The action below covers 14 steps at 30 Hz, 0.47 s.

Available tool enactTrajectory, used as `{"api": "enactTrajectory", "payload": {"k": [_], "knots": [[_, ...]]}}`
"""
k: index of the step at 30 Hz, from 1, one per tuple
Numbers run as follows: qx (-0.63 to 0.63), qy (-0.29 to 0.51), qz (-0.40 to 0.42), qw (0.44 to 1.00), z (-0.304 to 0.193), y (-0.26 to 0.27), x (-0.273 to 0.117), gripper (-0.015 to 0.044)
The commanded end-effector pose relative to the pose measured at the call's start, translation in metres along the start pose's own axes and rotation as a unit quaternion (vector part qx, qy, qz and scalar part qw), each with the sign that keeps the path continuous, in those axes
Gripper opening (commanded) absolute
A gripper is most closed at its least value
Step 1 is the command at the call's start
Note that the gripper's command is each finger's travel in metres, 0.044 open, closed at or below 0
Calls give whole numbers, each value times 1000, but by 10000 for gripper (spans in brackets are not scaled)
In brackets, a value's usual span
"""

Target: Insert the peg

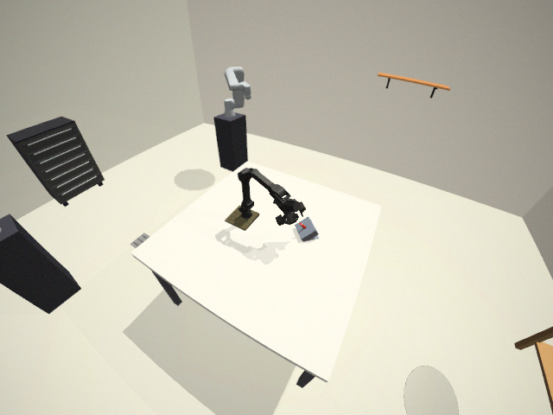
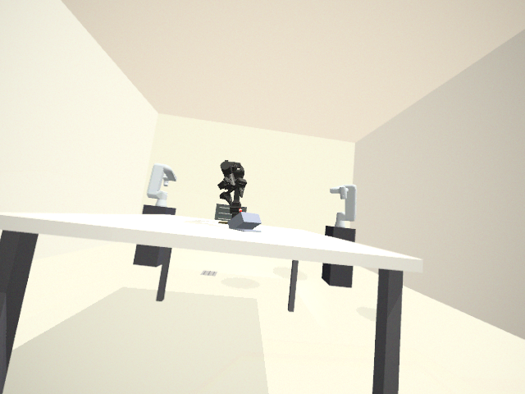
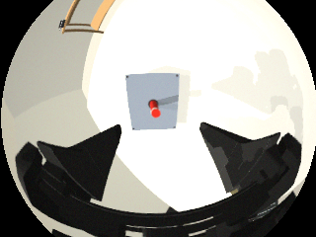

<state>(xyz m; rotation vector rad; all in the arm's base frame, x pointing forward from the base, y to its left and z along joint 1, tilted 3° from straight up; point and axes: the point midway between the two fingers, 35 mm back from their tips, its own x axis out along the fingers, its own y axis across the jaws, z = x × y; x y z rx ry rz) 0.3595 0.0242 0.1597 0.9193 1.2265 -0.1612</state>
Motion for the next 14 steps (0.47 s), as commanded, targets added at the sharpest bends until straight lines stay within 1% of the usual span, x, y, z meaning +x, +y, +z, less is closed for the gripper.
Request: {"api": "enactTrajectory", "payload": {"k": [1, 14], "knots": [[-4, -3, 5, 1000, 0, 2, -10, 440], [-4, -3, 5, 1000, 0, 1, -15, 440]]}}
